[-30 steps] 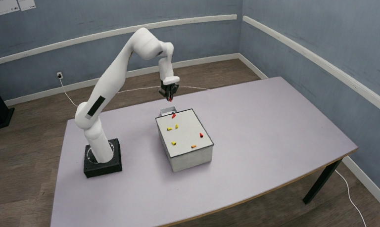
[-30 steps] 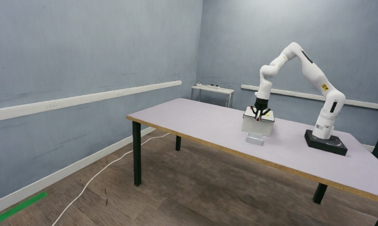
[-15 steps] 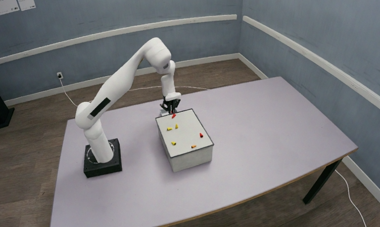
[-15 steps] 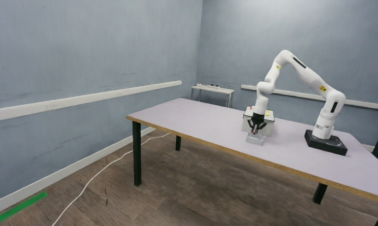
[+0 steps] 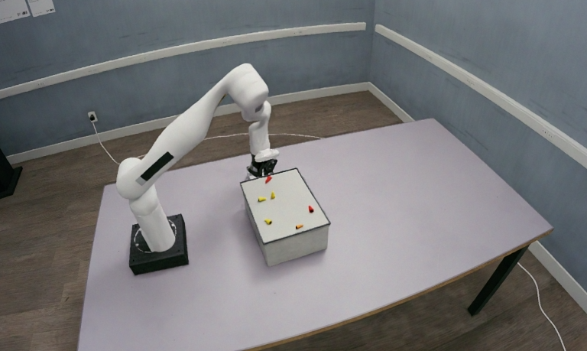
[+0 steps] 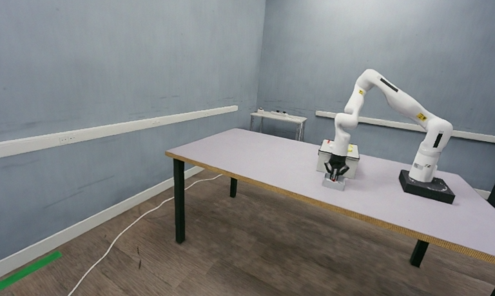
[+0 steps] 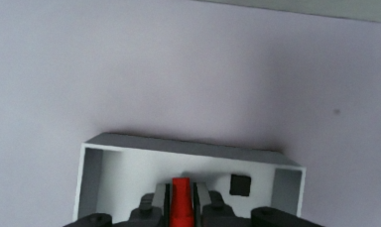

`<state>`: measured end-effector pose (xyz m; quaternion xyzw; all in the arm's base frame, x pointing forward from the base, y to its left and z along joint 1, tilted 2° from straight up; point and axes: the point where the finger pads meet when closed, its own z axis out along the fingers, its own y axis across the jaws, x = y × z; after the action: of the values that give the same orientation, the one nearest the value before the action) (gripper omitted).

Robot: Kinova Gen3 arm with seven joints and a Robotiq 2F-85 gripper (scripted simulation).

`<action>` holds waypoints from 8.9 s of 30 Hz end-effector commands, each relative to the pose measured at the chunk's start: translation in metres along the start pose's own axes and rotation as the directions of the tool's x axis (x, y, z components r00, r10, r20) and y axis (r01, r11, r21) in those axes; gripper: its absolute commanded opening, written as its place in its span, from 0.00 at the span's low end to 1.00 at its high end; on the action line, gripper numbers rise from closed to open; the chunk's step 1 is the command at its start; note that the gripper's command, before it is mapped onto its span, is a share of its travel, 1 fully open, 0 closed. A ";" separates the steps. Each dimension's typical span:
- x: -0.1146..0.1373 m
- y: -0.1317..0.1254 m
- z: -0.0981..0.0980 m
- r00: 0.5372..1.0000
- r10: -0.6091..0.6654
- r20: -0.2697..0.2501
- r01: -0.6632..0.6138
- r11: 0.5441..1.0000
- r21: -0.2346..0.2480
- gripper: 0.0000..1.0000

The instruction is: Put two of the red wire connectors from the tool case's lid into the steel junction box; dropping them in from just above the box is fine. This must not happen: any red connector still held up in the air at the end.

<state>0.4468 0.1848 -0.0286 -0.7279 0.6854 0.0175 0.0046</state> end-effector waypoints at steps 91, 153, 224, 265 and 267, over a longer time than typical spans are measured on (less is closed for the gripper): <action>0.000 0.000 -0.190 1.000 0.000 0.000 0.000 1.000 0.001 0.37; 0.133 0.033 -0.177 0.503 0.864 0.002 -0.864 0.503 0.000 0.37; 0.133 0.033 -0.130 0.503 0.864 0.001 -0.864 0.503 0.000 0.37; 0.133 0.033 -0.119 0.503 0.864 0.001 -0.864 0.503 0.000 0.19; 0.133 0.033 -0.119 0.503 0.864 0.001 -0.864 0.503 0.000 0.19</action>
<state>0.4236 0.0465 0.0862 -0.2895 0.9570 0.0178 -0.0047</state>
